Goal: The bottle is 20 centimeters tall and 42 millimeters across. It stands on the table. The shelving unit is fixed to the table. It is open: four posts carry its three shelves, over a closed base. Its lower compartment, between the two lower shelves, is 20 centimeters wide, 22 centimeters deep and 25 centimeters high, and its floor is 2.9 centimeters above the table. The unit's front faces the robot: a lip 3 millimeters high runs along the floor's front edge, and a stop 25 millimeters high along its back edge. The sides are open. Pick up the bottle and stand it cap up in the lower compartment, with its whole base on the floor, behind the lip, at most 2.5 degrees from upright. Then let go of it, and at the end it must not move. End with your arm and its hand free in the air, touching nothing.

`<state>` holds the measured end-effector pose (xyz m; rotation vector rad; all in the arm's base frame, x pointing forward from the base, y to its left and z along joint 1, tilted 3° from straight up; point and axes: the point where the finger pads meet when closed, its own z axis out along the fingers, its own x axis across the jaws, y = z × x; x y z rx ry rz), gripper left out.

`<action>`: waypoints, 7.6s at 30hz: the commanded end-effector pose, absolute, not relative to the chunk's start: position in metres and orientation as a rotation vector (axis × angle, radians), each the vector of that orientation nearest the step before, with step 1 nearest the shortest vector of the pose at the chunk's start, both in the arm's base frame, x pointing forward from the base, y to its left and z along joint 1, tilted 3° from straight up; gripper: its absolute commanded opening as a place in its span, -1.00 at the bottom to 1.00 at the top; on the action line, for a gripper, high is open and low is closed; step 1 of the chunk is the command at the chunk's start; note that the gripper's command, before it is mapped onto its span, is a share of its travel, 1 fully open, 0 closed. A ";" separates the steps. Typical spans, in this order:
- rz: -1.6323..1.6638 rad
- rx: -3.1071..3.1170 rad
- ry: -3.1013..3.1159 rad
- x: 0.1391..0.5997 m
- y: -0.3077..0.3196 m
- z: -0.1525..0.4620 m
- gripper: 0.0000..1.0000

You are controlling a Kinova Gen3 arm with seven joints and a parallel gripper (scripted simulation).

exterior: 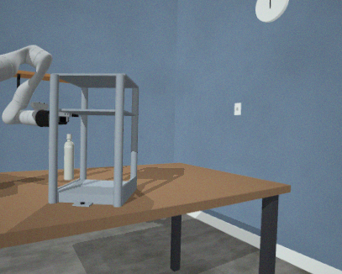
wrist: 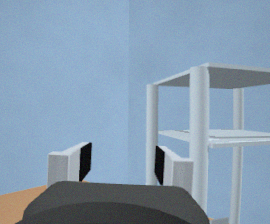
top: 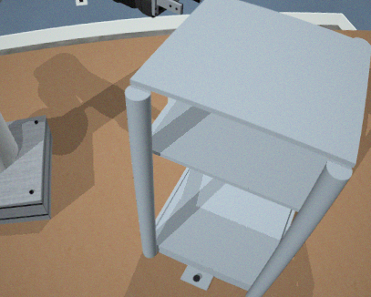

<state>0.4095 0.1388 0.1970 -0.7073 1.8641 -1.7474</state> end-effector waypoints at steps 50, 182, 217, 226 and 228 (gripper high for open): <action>-1.776 -0.775 1.799 0.402 0.145 0.149 1.00; -1.776 -0.775 1.799 0.395 0.142 0.009 -1.00; -1.776 -0.775 1.799 0.396 0.142 0.033 -1.00; -1.776 -0.775 1.799 0.397 0.143 0.059 -1.00; -1.776 -0.775 1.799 0.398 0.143 0.062 -1.00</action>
